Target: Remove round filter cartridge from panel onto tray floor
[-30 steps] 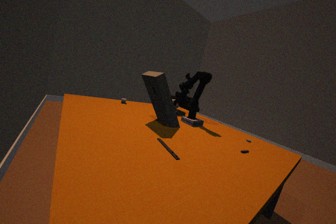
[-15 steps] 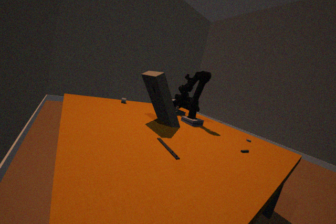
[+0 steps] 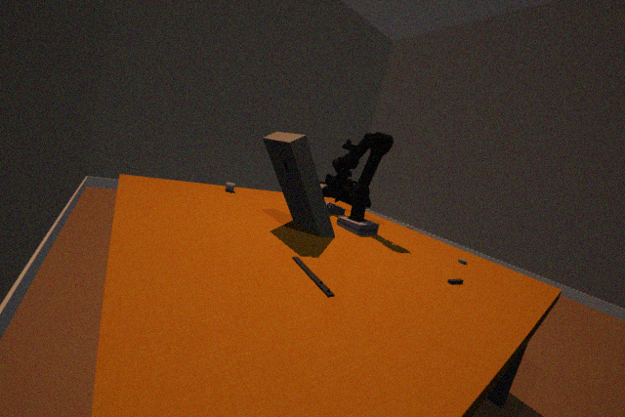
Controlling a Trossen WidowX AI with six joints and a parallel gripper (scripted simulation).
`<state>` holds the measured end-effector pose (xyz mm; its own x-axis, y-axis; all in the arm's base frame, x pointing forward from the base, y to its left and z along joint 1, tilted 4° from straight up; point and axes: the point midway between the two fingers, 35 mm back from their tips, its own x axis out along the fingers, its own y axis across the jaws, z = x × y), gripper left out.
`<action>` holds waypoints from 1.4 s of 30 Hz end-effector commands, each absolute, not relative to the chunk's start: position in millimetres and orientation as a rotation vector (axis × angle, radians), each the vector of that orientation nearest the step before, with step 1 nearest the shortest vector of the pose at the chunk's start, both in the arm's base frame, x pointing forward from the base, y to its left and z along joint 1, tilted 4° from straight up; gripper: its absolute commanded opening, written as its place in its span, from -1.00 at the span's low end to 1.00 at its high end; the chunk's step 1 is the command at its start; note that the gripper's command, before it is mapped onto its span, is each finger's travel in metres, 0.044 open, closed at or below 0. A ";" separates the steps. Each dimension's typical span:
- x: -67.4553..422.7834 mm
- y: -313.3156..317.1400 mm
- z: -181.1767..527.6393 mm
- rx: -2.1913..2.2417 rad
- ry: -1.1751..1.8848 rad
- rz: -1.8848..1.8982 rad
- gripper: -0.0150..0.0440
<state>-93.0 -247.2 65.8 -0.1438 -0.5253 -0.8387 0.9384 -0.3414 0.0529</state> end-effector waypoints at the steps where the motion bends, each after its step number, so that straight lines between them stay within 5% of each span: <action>1: -95.6 -248.7 108.8 0.948 0.601 -1.717 1.00; 42: -96.6 -248.5 117.6 0.944 0.594 -1.727 1.00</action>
<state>-96.6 -248.6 117.8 -0.1564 -0.5491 -0.8210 0.9381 -0.3428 0.0506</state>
